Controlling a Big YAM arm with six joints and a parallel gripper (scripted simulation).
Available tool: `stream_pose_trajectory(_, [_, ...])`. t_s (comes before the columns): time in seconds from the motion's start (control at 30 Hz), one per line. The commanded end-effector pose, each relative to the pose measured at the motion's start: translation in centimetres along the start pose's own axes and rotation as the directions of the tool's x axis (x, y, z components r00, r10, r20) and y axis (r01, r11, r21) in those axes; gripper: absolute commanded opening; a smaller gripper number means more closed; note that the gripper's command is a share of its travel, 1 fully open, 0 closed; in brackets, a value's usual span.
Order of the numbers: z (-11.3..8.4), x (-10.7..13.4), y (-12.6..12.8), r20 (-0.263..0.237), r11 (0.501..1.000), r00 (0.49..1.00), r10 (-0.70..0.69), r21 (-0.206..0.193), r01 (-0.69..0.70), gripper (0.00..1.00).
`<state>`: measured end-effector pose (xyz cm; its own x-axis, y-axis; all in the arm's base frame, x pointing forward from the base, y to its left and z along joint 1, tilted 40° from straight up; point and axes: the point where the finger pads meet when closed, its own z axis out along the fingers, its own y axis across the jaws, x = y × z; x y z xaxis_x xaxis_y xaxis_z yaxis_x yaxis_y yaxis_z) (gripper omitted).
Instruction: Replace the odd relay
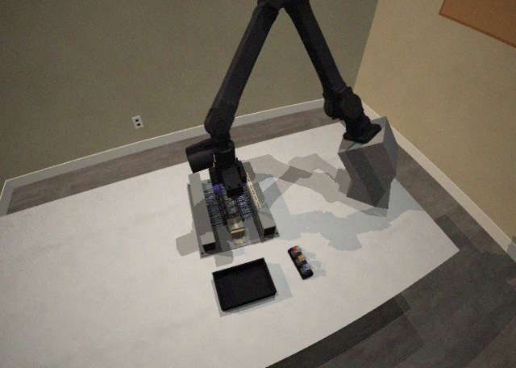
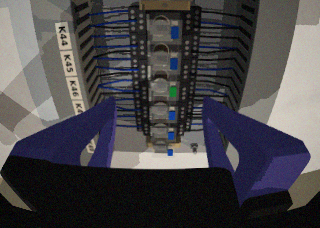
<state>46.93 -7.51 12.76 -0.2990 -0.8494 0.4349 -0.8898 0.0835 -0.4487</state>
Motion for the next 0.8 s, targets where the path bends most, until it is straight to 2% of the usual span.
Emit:
stream_pose_trajectory(0.0, [-2.0,3.3,-1.5,0.003,0.999,1.000,0.010,0.044,-0.010,0.59])
stream_pose_trajectory(0.17, [-1.8,6.0,-1.0,0.001,0.999,1.000,0.006,0.038,-0.006,0.59])
stream_pose_trajectory(0.77, [-1.9,6.7,-0.7,0.002,0.999,1.000,-0.003,0.034,0.003,0.59])
